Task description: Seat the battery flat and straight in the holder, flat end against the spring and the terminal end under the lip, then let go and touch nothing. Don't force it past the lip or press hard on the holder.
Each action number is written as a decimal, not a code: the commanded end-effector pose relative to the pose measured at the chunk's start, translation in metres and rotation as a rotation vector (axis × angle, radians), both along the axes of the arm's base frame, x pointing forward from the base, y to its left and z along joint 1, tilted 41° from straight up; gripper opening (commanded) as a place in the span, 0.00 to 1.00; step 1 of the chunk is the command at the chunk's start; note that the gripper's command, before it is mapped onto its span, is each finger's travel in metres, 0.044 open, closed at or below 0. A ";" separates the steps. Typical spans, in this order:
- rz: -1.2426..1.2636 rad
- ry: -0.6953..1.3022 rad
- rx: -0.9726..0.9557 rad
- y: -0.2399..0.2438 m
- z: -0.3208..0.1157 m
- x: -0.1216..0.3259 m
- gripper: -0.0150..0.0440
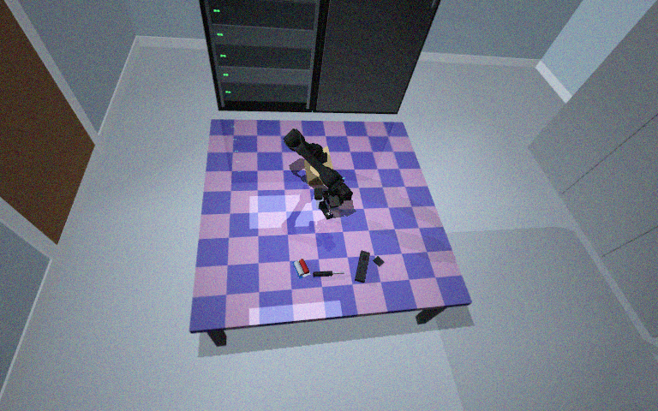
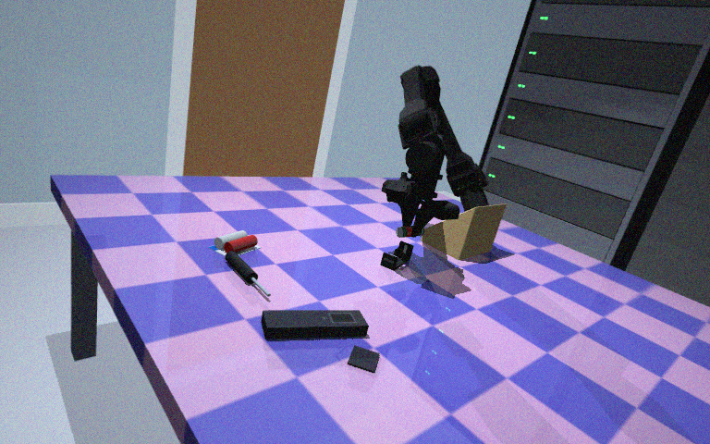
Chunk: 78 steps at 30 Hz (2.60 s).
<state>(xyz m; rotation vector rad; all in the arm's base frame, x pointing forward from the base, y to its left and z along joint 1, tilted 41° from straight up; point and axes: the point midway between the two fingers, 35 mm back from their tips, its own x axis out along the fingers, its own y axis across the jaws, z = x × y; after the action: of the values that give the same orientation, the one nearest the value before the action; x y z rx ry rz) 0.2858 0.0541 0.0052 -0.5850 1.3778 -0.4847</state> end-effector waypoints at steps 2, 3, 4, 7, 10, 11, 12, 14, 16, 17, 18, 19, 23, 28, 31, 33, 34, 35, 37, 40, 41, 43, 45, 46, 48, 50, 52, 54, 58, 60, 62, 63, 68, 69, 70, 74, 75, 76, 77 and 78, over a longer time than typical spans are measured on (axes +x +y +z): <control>0.176 0.146 -0.034 -0.007 0.008 0.000 0.39; 0.209 0.173 -0.040 -0.008 0.010 0.000 0.39; 0.242 0.201 -0.045 -0.009 0.011 -0.001 0.39; 0.316 0.264 -0.056 -0.012 0.014 -0.001 0.39; 0.321 0.268 -0.056 -0.012 0.015 -0.001 0.39; 0.323 0.271 -0.054 -0.012 0.014 -0.001 0.39; 0.323 0.271 -0.054 -0.012 0.014 -0.001 0.39; 0.323 0.271 -0.054 -0.012 0.014 -0.001 0.39; 0.321 0.272 -0.055 -0.012 0.014 -0.001 0.39; 0.316 0.277 -0.056 -0.013 0.013 -0.001 0.39; 0.307 0.286 -0.059 -0.014 0.012 -0.001 0.39; 0.296 0.297 -0.062 -0.016 0.010 -0.001 0.39; 0.252 0.340 -0.075 -0.022 0.003 0.000 0.39; 0.196 0.392 -0.092 -0.031 -0.005 0.000 0.39; 0.163 0.424 -0.102 -0.036 -0.011 0.000 0.39; 0.144 0.443 -0.108 -0.039 -0.014 -0.001 0.39; 0.138 0.448 -0.110 -0.040 -0.015 -0.001 0.39; 0.136 0.450 -0.110 -0.040 -0.015 -0.001 0.39; 0.136 0.449 -0.107 -0.040 -0.014 -0.001 0.39; 0.129 0.456 -0.109 -0.041 -0.015 0.000 0.39; 0.125 0.460 -0.110 -0.041 -0.015 0.000 0.39; 0.116 0.470 -0.112 -0.041 -0.016 0.001 0.39; 0.107 0.479 -0.114 -0.041 -0.017 0.002 0.39; 0.102 0.483 -0.115 -0.042 -0.017 0.002 0.39; 0.093 0.492 -0.118 -0.042 -0.018 0.002 0.39; 0.084 0.501 -0.120 -0.042 -0.018 0.003 0.39; 0.075 0.511 -0.123 -0.043 -0.019 0.004 0.39; 0.066 0.520 -0.126 -0.043 -0.020 0.004 0.39; 0.048 0.538 -0.131 -0.044 -0.021 0.005 0.39; 0.039 0.547 -0.134 -0.044 -0.022 0.006 0.39; 0.030 0.557 -0.137 -0.044 -0.023 0.007 0.39; 0.026 0.561 -0.138 -0.045 -0.023 0.007 0.39; 0.004 0.584 -0.146 -0.046 -0.025 0.008 0.39; -0.001 0.589 -0.148 -0.046 -0.025 0.008 0.39; -0.005 0.593 -0.149 -0.046 -0.025 0.009 0.39; -0.023 0.611 -0.156 -0.047 -0.027 0.009 0.39; -0.027 0.616 -0.158 -0.047 -0.027 0.010 0.39; -0.032 0.620 -0.159 -0.047 -0.028 0.010 0.39; -0.036 0.625 -0.161 -0.047 -0.028 0.010 0.39; -0.040 0.629 -0.163 -0.048 -0.028 0.010 0.39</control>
<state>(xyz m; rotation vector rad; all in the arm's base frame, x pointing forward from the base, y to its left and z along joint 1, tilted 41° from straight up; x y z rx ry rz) 0.2949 0.0063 -0.0224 -0.9020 1.9434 -0.4505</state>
